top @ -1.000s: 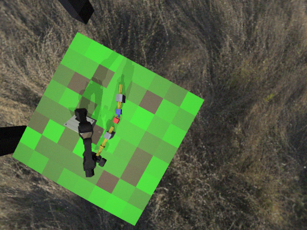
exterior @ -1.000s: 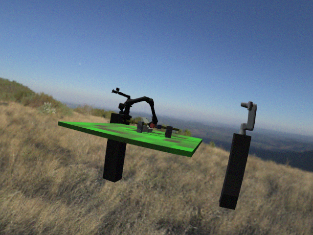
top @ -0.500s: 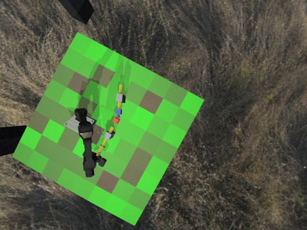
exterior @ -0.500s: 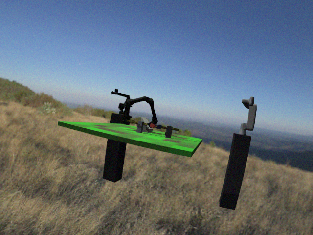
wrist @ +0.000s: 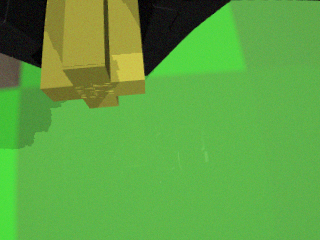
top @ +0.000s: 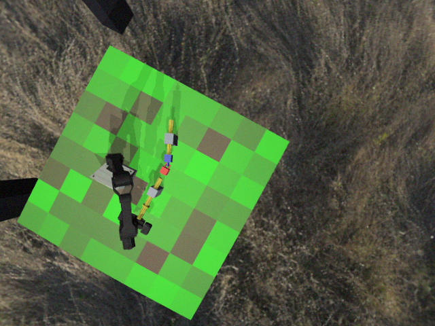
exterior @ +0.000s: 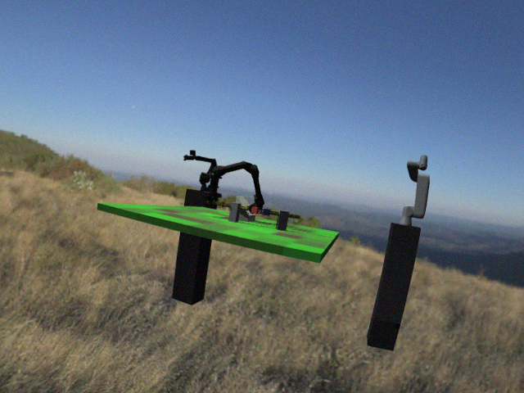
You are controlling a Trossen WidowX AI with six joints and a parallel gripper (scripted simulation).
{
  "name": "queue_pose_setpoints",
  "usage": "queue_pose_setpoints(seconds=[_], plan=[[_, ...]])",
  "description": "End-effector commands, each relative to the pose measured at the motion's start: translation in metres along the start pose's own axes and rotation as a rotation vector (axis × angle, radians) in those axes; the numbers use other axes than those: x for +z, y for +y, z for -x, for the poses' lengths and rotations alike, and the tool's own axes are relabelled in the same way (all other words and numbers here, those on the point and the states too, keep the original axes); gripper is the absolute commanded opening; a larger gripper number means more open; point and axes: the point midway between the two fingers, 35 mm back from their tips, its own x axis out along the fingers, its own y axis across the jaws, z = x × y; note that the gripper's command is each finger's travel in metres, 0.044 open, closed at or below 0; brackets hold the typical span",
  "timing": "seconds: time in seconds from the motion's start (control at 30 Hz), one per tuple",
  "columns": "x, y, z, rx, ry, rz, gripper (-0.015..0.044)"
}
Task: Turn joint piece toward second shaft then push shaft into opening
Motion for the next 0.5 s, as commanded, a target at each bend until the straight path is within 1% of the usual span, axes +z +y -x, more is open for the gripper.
queue_pose_setpoints(seconds=[0.0,0.47], plan=[[-0.008,0.000,-0.001,-0.010,0.003,-0.003,0.0000],[-0.028,0.000,-0.002,-0.015,0.004,-0.004,0.0000]])
